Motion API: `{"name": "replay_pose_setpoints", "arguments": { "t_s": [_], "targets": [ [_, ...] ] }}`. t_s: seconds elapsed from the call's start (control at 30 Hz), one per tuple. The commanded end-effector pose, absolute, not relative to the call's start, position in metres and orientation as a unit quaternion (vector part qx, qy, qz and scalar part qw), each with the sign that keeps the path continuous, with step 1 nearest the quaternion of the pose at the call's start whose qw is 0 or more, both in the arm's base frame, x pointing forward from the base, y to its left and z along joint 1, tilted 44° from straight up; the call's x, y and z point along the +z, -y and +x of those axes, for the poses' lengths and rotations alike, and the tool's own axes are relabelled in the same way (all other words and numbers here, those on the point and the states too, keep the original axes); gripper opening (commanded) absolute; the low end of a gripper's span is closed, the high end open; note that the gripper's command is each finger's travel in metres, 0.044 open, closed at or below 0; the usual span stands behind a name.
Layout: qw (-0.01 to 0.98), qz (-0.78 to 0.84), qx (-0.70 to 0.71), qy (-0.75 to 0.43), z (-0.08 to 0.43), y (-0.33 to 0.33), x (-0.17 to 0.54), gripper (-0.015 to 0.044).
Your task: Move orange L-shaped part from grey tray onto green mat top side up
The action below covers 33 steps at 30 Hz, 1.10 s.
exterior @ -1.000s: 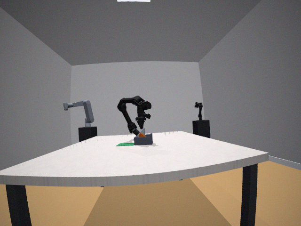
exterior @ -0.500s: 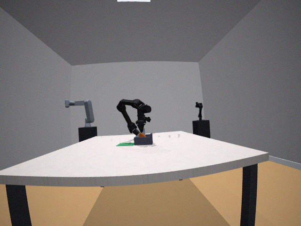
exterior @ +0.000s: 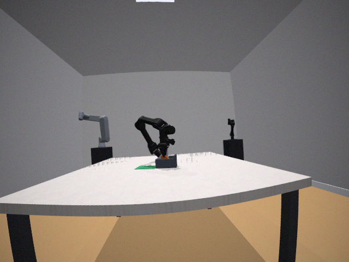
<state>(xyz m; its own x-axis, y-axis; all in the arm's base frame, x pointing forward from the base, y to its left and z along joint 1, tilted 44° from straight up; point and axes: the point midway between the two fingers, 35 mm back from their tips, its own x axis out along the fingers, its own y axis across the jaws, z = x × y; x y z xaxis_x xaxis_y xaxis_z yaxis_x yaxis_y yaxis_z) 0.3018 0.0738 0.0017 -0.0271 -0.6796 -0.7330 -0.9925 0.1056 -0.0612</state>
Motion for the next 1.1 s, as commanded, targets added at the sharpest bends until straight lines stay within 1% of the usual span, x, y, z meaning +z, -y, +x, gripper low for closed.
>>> {"name": "replay_pose_setpoints", "arguments": {
  "t_s": [0.0, 0.17, 0.33, 0.67, 0.77, 1.07],
  "targets": [
    [0.312, -0.622, 0.248, -0.674, 0.3004, -0.0678, -0.0027, 0.028],
    [0.312, -0.622, 0.248, -0.674, 0.2998, -0.0638, -0.0066, 0.028],
    [0.316, -0.621, 0.247, -0.673, 0.3009, -0.0673, -0.0044, 0.0149],
    [0.316, -0.621, 0.247, -0.673, 0.3009, -0.0673, -0.0044, 0.0082],
    [0.316, -0.621, 0.247, -0.673, 0.3009, -0.0673, -0.0044, 0.0003],
    [0.315, -0.621, 0.247, -0.673, 0.301, -0.0697, -0.0016, 0.0]
  ]
}}
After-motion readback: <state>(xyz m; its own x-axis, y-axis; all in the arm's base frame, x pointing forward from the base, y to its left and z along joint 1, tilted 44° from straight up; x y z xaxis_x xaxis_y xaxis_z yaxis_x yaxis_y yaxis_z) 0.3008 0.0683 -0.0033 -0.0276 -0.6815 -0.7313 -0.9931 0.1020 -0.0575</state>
